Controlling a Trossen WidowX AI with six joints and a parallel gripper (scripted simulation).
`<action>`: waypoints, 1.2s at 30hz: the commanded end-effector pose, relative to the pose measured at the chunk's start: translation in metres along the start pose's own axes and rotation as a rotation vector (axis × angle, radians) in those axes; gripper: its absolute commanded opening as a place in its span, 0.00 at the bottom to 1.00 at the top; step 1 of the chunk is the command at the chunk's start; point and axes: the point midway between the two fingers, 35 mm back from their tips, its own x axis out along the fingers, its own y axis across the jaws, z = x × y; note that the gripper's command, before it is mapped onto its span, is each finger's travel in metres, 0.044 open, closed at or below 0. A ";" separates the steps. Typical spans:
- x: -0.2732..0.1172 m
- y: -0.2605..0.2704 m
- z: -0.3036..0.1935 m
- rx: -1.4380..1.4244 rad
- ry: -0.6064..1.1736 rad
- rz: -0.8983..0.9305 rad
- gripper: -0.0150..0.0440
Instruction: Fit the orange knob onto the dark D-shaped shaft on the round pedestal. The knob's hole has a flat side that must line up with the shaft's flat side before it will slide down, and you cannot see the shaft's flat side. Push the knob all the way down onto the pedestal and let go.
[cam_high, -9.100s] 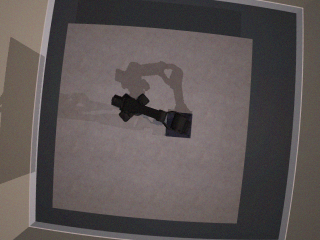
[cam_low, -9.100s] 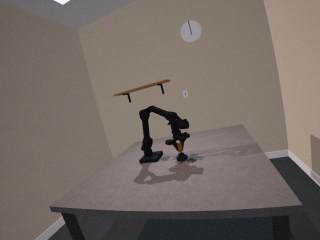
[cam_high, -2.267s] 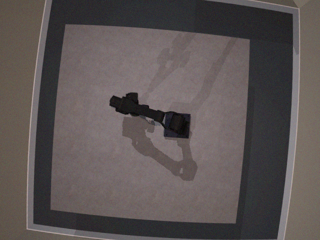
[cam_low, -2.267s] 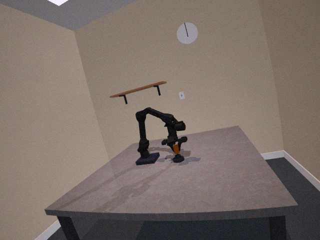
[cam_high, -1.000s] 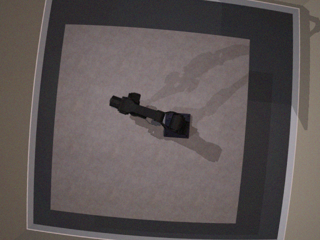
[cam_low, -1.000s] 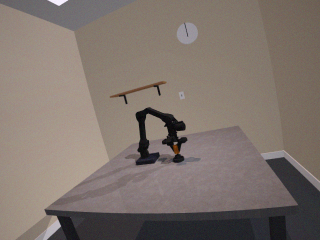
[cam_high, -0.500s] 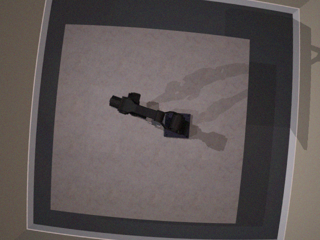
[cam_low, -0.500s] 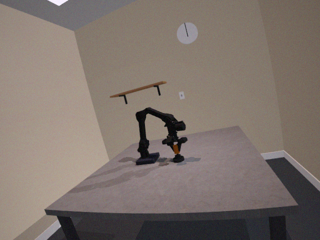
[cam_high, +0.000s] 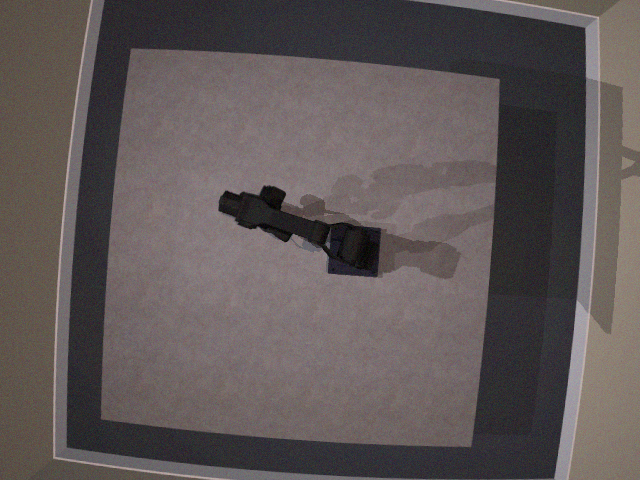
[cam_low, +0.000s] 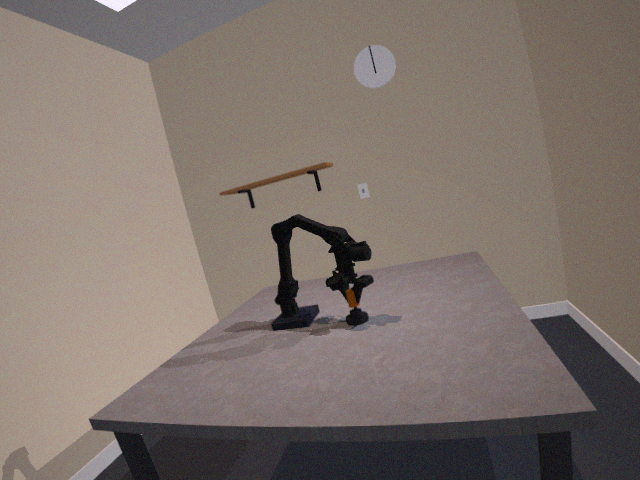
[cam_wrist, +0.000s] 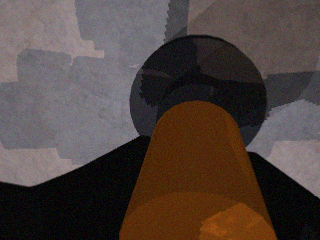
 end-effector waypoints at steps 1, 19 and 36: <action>0.001 0.000 0.000 0.012 -0.001 0.004 0.25; 0.003 0.001 0.000 0.012 -0.001 0.004 0.25; -0.002 0.001 0.000 0.137 -0.001 0.004 0.25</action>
